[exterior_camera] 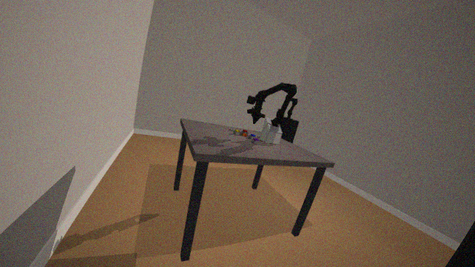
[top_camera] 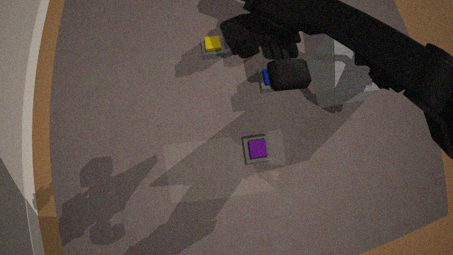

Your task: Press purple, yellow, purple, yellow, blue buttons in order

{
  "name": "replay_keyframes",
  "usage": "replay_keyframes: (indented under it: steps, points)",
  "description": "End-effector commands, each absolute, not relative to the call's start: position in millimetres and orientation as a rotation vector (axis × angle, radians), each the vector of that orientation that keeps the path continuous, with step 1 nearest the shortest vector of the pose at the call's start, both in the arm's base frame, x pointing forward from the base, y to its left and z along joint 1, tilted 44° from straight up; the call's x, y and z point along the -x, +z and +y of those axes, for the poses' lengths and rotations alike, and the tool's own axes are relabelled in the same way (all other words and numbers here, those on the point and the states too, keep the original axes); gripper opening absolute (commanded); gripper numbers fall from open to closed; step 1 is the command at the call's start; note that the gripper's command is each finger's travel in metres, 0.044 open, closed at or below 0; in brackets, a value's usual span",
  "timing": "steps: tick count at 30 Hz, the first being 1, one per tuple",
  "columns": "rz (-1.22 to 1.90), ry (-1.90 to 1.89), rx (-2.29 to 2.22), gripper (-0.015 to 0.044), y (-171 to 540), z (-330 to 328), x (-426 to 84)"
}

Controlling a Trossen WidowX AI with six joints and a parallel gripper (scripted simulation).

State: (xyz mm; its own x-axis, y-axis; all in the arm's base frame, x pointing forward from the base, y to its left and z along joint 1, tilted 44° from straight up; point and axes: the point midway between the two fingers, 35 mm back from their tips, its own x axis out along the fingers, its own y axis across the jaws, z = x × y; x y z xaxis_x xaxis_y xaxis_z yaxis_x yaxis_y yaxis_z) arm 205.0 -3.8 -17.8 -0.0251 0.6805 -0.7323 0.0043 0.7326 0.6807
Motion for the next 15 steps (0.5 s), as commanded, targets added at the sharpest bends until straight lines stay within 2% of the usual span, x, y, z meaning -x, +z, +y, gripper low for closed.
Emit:
replay_keyframes:
  steps: [1,4,9,15]
  points:
    - [1.514,0.589,-0.590,0.0020,-13.5,6.1,-189.1]
    - [1.514,0.589,-0.590,0.0020,-15.6,7.7,-189.4]
    - [1.513,0.591,-0.592,0.0020,-56.7,47.2,-187.9]
    - [1.513,0.592,-0.593,0.0020,-58.3,49.0,-187.4]
